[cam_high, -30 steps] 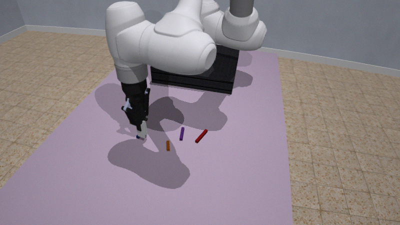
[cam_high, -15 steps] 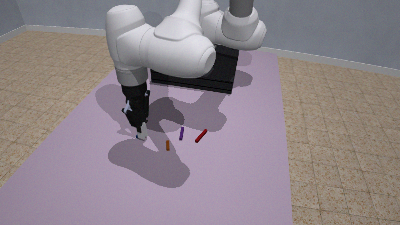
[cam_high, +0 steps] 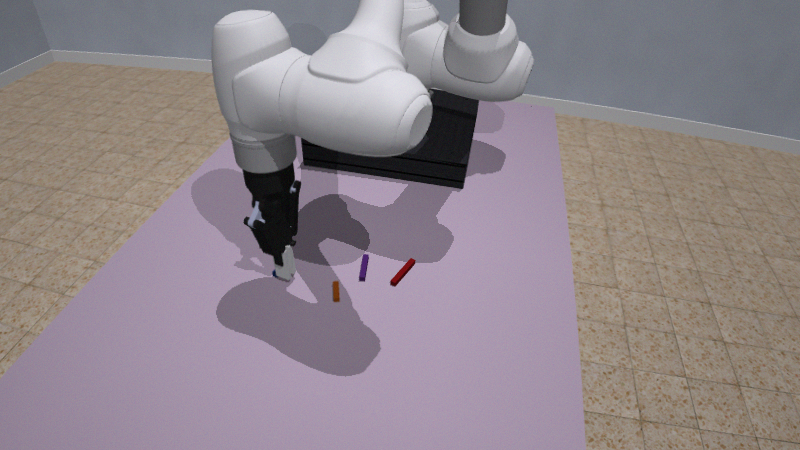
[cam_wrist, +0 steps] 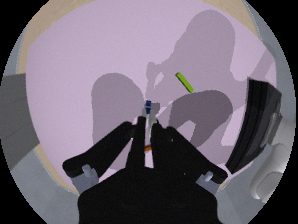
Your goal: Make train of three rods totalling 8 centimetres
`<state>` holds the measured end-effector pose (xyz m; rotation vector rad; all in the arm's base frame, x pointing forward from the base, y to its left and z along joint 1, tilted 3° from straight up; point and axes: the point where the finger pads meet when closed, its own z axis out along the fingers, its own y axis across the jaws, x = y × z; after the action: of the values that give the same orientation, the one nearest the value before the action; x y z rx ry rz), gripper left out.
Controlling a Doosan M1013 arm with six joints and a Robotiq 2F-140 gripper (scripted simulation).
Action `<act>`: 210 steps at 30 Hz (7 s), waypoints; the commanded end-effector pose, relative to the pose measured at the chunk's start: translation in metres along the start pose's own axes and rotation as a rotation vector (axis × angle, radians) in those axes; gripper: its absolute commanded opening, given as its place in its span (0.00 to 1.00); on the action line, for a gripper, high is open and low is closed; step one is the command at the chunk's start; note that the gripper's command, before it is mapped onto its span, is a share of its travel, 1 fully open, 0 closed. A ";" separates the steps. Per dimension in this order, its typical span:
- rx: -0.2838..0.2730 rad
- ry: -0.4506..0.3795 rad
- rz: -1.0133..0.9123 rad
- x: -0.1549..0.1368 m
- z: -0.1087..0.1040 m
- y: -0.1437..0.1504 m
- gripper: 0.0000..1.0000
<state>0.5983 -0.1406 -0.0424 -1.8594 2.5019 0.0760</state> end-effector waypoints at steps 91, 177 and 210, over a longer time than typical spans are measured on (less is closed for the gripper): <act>0.000 0.000 0.000 0.000 0.012 0.000 0.15; 0.000 0.000 0.807 -0.079 -0.064 0.049 1.00; 0.000 0.000 1.245 -0.116 -0.056 0.080 0.15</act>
<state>0.5562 -0.0095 0.0215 -0.0518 3.1493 0.0842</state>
